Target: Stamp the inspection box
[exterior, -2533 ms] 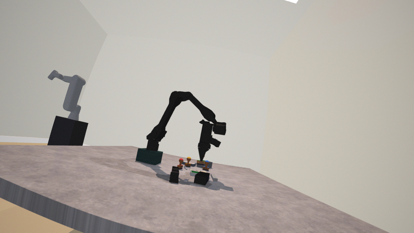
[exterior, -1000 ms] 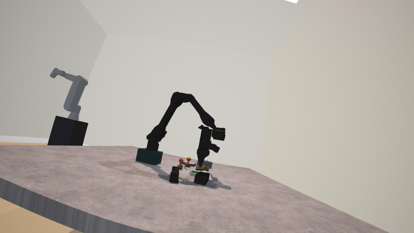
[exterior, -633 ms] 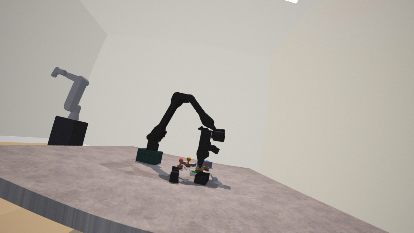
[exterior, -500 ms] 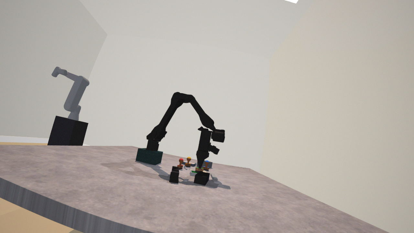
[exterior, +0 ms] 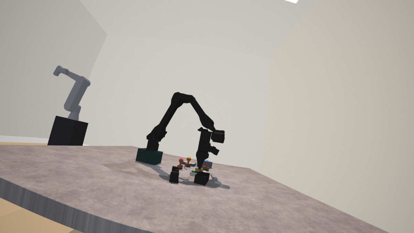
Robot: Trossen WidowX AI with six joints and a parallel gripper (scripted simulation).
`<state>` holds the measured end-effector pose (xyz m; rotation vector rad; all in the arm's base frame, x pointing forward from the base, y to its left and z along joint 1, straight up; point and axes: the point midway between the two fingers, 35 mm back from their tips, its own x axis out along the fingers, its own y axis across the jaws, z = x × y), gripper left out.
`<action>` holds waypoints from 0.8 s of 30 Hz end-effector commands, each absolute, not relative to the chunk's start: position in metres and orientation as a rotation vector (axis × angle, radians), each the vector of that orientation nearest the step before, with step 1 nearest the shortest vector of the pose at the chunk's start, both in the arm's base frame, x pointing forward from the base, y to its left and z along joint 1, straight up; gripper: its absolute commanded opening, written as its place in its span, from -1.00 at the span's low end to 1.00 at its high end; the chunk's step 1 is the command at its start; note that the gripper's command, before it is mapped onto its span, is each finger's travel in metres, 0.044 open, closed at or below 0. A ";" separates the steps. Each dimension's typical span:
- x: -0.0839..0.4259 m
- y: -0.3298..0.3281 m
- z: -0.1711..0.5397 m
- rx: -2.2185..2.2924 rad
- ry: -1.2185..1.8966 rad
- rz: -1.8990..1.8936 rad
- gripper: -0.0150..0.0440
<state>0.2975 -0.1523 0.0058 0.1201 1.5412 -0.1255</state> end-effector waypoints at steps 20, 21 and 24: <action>0.298 -0.152 0.002 0.122 1.538 -0.123 -0.49; 0.298 -0.152 0.002 0.122 1.538 -0.123 -0.49; 0.298 -0.152 0.002 0.122 1.538 -0.123 -0.49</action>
